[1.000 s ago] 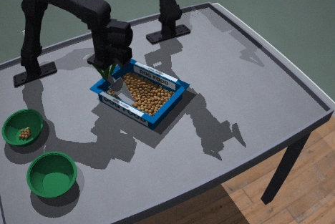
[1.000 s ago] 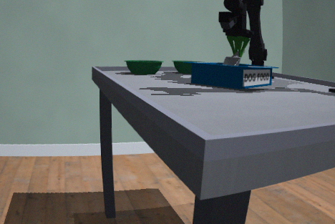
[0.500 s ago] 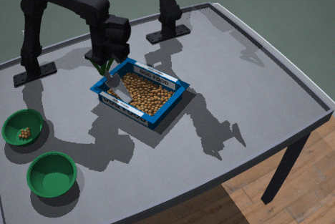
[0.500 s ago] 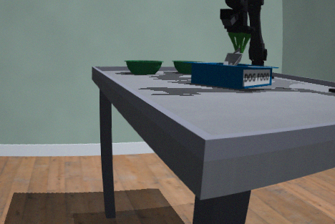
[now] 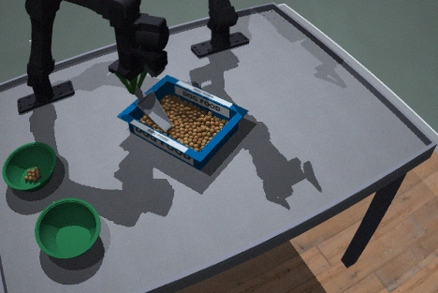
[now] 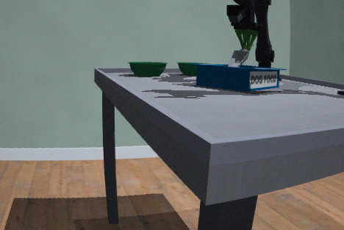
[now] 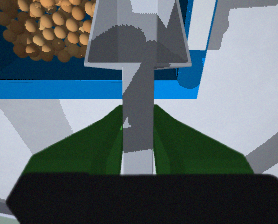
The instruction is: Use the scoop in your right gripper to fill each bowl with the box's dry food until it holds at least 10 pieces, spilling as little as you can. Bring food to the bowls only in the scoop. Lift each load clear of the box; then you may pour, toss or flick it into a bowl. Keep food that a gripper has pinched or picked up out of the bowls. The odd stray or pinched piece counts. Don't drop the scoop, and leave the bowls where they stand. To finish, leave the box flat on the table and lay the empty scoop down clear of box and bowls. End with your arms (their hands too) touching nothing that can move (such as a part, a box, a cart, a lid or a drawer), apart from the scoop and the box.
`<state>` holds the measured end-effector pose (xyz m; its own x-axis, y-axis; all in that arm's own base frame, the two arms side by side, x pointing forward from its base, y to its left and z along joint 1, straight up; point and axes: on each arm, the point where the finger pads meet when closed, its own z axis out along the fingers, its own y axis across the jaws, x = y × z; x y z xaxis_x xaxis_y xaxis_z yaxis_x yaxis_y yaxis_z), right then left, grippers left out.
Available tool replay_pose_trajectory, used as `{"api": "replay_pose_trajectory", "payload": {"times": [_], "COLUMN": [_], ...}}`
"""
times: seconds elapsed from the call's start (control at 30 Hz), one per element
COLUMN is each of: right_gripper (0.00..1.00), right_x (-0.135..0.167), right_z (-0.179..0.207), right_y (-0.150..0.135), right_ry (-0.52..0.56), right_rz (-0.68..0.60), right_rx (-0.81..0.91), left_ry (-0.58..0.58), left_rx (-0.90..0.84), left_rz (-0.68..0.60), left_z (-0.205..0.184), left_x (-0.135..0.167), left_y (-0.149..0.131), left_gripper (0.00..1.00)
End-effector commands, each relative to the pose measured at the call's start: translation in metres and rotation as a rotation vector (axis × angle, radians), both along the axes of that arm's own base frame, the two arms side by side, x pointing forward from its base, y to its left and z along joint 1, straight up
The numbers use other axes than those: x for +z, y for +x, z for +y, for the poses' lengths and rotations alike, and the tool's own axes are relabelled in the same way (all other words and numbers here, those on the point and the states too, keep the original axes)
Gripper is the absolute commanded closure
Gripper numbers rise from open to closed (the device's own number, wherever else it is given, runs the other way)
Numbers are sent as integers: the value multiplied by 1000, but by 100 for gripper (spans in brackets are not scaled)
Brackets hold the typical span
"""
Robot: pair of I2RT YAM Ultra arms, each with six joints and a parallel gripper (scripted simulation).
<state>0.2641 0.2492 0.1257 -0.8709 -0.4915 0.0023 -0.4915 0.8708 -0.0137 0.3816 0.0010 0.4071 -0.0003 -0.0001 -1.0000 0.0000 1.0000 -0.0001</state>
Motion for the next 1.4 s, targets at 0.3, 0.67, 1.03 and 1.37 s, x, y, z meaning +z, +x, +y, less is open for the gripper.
{"api": "replay_pose_trajectory", "payload": {"times": [0.3, 0.67, 1.03, 1.37], "right_gripper": [100, 100, 100, 100], "right_x": [9, 2, 16, -16], "right_z": [4, -3, 2, -7], "right_y": [-3, -13, -3, -6], "right_ry": [37, 31, 62, 14], "right_rz": [-39, -35, -67, -14], "right_rx": [2, -1, -6, -6], "left_ry": [0, 0, 0, 0], "left_rx": [0, 0, 0, 0], "left_rz": [-55, -55, -55, -55], "left_z": [0, 0, 0, 0], "left_x": [21, 21, 21, 21], "left_y": [-5, -5, -5, -5], "left_gripper": [0, 0, 0, 0]}}
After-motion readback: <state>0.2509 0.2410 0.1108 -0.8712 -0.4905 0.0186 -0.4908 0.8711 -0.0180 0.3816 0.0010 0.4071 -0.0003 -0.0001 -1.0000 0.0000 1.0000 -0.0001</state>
